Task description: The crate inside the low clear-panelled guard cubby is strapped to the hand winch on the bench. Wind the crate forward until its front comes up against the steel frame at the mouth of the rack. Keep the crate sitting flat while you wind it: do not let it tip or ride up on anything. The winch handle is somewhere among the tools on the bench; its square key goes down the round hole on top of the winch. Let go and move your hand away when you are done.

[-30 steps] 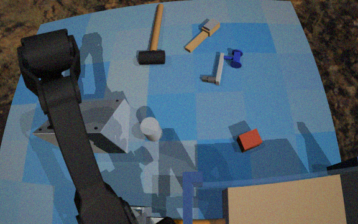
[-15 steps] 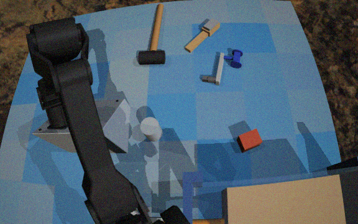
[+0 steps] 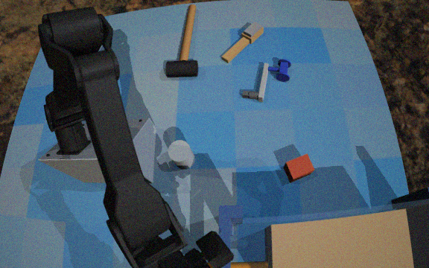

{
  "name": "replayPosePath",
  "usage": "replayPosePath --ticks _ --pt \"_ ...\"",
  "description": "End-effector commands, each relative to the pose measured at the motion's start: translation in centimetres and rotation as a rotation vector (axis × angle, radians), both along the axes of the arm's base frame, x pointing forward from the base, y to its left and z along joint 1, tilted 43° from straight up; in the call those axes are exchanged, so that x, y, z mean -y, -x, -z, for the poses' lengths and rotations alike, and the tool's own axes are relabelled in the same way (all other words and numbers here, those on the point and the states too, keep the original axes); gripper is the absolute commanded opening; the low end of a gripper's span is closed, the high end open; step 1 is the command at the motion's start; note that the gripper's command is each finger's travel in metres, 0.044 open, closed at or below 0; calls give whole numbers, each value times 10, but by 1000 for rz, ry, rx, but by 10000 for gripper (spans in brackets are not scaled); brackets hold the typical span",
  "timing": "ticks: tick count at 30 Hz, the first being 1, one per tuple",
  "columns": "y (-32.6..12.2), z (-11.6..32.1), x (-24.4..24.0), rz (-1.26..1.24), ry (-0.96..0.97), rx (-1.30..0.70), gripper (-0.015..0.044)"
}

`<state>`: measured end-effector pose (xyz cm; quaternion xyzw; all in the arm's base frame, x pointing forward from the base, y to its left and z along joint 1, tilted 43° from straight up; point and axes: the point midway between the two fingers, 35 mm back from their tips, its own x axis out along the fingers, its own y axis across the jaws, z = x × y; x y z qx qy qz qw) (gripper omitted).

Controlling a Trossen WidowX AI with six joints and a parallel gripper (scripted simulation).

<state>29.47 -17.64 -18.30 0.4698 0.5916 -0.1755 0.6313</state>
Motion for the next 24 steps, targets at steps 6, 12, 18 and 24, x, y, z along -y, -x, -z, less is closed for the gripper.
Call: replayPosePath --ticks 6,12,18,24 --pt "1 -14 -21 -1 -33 4 0" --pt "3 -20 -28 -1 -34 4 0" --pt "6 -27 -35 -1 -35 4 0" --pt "10 -33 -42 -1 -35 3 0"
